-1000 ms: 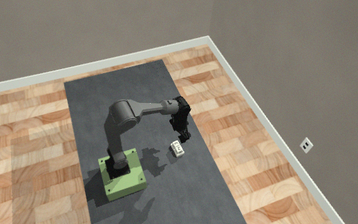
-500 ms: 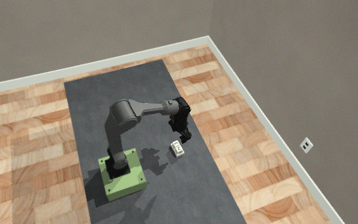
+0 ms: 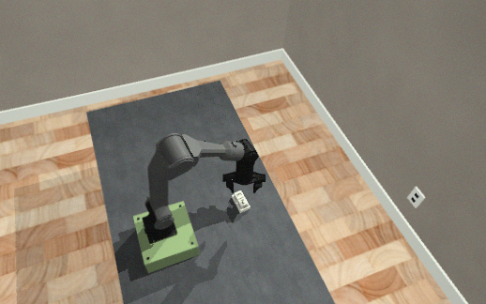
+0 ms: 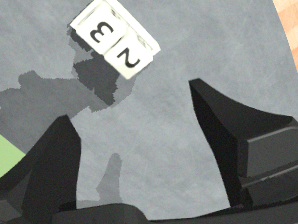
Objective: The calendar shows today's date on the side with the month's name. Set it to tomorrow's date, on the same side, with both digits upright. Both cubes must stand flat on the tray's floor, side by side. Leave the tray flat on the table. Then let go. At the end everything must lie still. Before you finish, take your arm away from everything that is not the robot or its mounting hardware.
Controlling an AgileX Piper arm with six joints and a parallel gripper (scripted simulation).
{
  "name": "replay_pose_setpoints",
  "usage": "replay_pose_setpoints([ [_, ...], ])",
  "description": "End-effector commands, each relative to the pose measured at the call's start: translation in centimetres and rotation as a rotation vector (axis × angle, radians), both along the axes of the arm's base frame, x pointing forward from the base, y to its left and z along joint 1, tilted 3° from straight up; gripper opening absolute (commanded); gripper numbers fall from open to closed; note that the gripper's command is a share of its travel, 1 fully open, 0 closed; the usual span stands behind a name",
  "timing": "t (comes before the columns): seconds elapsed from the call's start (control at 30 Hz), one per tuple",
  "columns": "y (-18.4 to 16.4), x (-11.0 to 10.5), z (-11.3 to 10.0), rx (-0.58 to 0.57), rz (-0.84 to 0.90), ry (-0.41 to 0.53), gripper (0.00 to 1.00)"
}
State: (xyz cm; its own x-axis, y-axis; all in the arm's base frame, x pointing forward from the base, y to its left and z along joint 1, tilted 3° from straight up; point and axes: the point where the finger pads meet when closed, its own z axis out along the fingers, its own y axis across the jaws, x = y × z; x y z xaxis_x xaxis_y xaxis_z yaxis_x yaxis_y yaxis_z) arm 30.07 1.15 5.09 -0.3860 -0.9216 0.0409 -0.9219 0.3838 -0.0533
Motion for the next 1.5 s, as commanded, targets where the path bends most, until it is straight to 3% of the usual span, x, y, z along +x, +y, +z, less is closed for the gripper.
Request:
replay_pose_setpoints([
  [0.0,0.0,0.0,-0.1,0.01,0.006,0.001,1.0],
  [0.23,-0.1,0.0,-1.4,-0.002,0.368,0.02,1.0],
  [0.47,-0.1,0.0,-1.6,-0.006,0.447,0.021,1.0],
  [0.5,-0.1,0.0,-1.6,-0.006,0.446,0.021,0.59],
  [1.47,-0.1,0.0,-1.6,-0.006,0.446,0.021,0.59],
])
